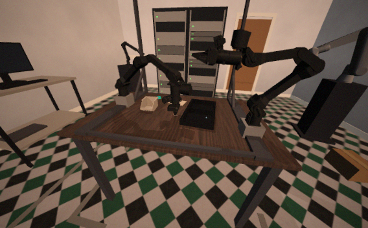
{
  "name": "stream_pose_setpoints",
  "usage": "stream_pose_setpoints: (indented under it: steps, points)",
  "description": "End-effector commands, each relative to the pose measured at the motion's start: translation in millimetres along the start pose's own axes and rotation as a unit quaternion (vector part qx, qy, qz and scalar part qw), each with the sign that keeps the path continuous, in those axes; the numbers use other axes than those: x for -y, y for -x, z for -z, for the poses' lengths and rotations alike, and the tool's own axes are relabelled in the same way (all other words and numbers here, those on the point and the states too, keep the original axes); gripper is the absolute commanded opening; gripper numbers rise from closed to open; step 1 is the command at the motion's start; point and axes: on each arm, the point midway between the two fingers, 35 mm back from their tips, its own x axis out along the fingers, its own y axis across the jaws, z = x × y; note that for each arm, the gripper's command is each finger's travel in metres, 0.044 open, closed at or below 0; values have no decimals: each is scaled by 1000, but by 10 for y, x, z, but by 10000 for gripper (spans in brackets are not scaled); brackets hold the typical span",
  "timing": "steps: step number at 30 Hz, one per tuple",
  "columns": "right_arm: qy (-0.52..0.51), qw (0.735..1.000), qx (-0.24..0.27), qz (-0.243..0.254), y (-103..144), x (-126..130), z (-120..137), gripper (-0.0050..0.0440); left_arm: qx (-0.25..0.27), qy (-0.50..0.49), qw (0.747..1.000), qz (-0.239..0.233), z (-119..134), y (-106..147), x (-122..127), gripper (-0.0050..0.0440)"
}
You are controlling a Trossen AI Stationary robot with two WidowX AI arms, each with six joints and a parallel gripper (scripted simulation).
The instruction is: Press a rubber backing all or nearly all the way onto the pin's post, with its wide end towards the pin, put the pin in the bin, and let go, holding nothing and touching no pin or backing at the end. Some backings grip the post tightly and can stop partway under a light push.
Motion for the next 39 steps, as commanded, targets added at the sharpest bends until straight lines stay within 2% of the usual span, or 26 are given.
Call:
stream_pose_setpoints:
  steps: [1, 6, 14, 16, 23, 26, 30, 34, 36, 37, 39]
  points:
    - [-1, 999, -31, -10, 343, -33, 102, -20, 8, -1, 1000, 0, -61, 10, -3, 440]
    - [-1, 999, -31, -10, 495, -30, 94, -50, 8, -1, 1000, 0, -61, 10, -3, 440]
    - [-1, 999, -31, -11, 755, -24, 79, -50, 8, -1, 1000, 0, -61, 10, -3, 440]
    - [-1, 1000, -22, -8, 695, -10, 49, -50, 8, -1, 1000, 0, -61, 10, -3, 440]
    - [-1, 1000, -22, -7, 779, 108, -65, -50, 9, -6, 1000, 1, -104, -1, -9, 440]
    - [-1, 1000, -21, -7, 857, 217, -193, -50, -17, -19, 1000, 4, -64, -32, -20, 440]
    - [-1, 1000, -21, -6, 953, 378, -407, -50, -85, -54, 995, 18, 24, -70, -51, 440]
    - [-1, 1000, -20, -5, 1027, 549, -670, -50, -133, -93, 986, 38, -26, -95, -93, 440]
    - [-1, 1000, -20, -5, 1027, 549, -670, -50, -133, -93, 986, 38, -26, -95, -93, 440]
    - [-1, 1000, -20, -5, 1039, 587, -734, -50, -163, -98, 981, 46, 42, -69, -100, 440]
    - [-1, 1000, -20, -5, 1056, 659, -860, -50, -190, -111, 974, 58, 47, -49, -115, 440]
